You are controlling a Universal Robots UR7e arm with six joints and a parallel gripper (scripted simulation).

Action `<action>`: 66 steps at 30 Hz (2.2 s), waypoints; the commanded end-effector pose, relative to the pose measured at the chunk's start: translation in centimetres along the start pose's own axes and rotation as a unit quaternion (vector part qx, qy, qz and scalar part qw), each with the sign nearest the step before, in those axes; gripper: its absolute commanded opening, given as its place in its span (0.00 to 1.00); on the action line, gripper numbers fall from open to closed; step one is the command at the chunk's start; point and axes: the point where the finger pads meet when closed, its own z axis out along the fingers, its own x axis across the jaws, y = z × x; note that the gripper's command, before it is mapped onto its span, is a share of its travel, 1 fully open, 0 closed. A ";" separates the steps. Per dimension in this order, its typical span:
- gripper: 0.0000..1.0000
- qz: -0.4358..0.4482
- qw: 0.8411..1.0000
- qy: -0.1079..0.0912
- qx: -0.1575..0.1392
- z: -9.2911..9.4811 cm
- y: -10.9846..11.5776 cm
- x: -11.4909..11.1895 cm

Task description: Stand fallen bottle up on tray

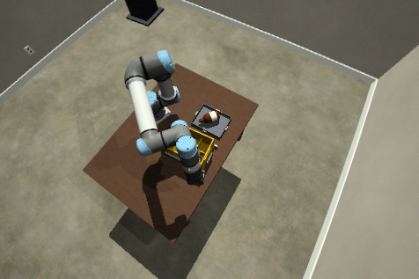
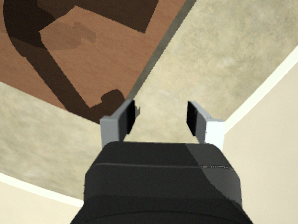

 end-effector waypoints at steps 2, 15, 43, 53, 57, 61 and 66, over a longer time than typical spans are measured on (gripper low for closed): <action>1.00 0.000 1.000 0.000 -0.001 -0.1 0.0 0.0; 1.00 0.000 1.000 0.000 -0.001 -0.1 0.0 0.0; 1.00 -0.252 0.966 0.027 0.050 -0.7 -14.4 4.3; 1.00 -0.358 0.930 0.041 0.069 -1.0 -20.7 4.9; 1.00 -0.408 0.909 0.048 0.077 -1.1 -23.6 5.0; 1.00 -0.451 0.887 0.055 0.084 -1.3 -26.3 4.9; 1.00 -0.508 0.854 0.064 0.092 -1.4 -29.7 4.6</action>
